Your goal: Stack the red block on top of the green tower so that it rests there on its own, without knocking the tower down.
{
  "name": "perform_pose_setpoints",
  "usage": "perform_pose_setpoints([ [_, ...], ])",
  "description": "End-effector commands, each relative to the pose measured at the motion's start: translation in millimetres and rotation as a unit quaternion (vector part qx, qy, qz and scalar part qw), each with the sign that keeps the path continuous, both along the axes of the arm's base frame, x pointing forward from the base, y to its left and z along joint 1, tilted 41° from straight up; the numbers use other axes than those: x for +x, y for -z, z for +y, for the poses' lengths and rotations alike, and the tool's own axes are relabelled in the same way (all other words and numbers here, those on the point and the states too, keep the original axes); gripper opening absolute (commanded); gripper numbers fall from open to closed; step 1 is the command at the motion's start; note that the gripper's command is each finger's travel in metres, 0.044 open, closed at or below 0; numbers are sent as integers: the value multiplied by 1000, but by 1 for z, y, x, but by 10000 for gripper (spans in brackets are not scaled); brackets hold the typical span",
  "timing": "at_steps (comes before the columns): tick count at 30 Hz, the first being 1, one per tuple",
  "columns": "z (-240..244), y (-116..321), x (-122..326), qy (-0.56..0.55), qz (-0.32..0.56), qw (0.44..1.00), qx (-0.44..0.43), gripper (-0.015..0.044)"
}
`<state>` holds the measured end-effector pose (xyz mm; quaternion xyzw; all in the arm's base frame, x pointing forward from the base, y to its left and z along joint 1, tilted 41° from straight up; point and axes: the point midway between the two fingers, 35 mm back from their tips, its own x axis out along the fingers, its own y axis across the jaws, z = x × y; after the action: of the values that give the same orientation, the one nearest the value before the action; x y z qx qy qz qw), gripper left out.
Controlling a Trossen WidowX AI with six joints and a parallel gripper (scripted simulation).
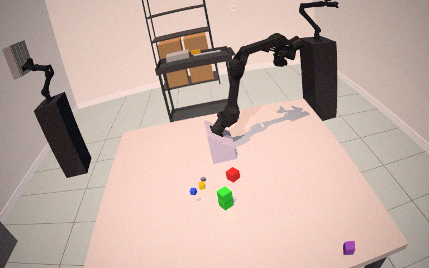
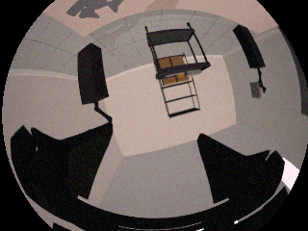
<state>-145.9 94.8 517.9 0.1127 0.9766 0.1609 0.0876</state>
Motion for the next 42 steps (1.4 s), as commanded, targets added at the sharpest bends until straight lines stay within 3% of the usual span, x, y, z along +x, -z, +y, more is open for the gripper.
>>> perform_pose_setpoints([
  [1,41,14,13,61,-29,997,26,440],
  [16,124,56,79,189,-137,964,125,440],
  [26,170,112,163,254,-260,914,180,440],
  [42,161,213,308,280,-462,815,211,440],
])
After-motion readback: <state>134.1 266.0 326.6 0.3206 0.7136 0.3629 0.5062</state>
